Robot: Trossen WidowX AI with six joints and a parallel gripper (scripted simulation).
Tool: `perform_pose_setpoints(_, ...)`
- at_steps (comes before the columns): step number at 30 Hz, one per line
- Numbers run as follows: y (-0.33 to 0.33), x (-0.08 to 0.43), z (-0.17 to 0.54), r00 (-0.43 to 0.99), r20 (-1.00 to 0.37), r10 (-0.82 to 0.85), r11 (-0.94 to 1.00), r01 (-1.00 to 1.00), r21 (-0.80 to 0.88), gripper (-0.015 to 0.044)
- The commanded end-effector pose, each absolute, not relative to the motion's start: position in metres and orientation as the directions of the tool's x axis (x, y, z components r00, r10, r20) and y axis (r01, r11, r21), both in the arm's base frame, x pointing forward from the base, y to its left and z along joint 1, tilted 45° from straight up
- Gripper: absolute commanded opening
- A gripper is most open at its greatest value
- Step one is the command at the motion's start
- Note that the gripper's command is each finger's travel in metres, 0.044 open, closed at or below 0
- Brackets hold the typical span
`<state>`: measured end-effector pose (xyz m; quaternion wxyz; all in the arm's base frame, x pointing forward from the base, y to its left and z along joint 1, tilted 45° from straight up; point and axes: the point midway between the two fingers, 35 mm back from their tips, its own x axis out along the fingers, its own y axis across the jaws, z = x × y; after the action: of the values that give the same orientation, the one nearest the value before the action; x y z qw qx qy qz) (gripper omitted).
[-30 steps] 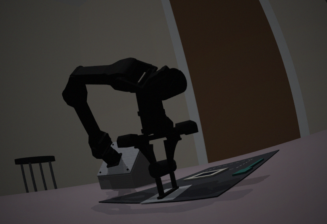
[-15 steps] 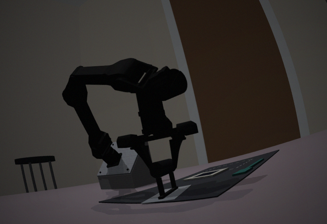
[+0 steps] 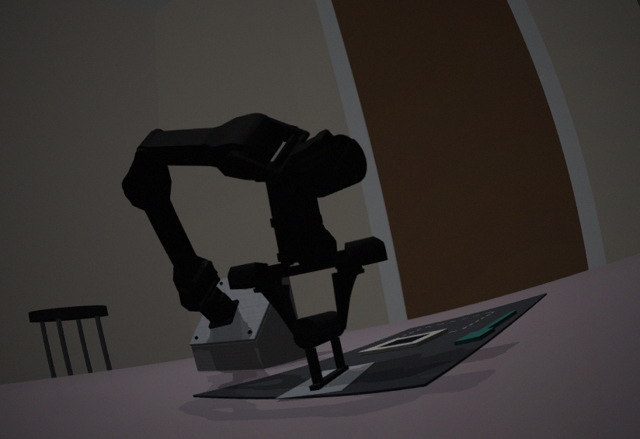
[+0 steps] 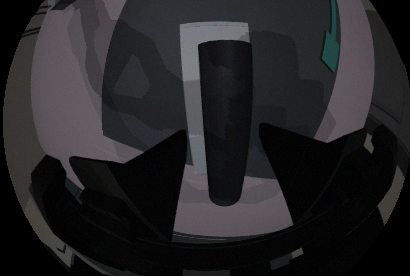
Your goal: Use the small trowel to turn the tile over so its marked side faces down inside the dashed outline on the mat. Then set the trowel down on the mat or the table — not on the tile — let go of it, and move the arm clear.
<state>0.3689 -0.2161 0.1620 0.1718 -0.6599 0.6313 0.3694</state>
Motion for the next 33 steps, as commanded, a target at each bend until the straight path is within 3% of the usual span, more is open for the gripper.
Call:
perform_pose_setpoints(1,-0.201,0.370,0.177,-0.066,-0.705,-0.706,-0.146,-0.960,0.237,0.0270)
perform_pose_setpoints(16,-0.175,0.371,0.198,-0.056,-0.712,-0.700,-0.147,-0.964,0.220,0.0300)
perform_pose_setpoints(33,-0.187,0.362,0.191,0.042,-0.778,-0.627,0.191,-0.960,-0.206,0.0300)
